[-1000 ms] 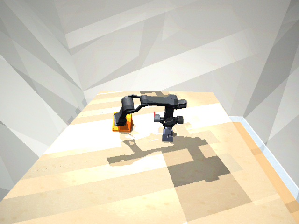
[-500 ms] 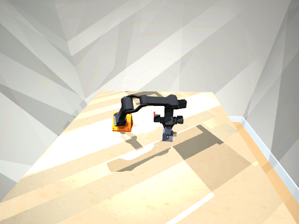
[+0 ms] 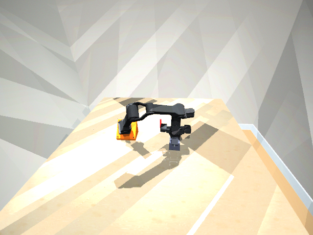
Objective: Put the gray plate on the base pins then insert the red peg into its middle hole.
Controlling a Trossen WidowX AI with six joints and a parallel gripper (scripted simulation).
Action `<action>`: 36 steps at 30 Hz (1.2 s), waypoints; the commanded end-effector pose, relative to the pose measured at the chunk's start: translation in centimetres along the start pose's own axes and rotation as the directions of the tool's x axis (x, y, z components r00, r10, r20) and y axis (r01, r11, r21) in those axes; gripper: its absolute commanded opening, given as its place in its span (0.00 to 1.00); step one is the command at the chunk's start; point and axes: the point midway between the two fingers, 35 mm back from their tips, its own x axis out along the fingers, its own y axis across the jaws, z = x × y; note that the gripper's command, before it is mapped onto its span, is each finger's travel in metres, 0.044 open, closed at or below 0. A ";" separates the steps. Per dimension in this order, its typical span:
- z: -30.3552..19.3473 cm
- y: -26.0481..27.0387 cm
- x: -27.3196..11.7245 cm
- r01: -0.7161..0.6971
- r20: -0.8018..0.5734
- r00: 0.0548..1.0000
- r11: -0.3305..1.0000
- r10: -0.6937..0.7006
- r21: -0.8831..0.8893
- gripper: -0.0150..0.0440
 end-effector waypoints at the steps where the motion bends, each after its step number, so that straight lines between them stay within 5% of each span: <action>1: 0.0 0.0 0.4 -0.002 0.005 1.000 1.000 0.002 -0.004 0.25; 27: 0.0 0.0 2.4 -0.001 0.001 1.000 1.000 0.001 0.000 0.25; 36: 0.0 0.0 2.4 -0.001 0.001 1.000 1.000 0.001 0.000 0.65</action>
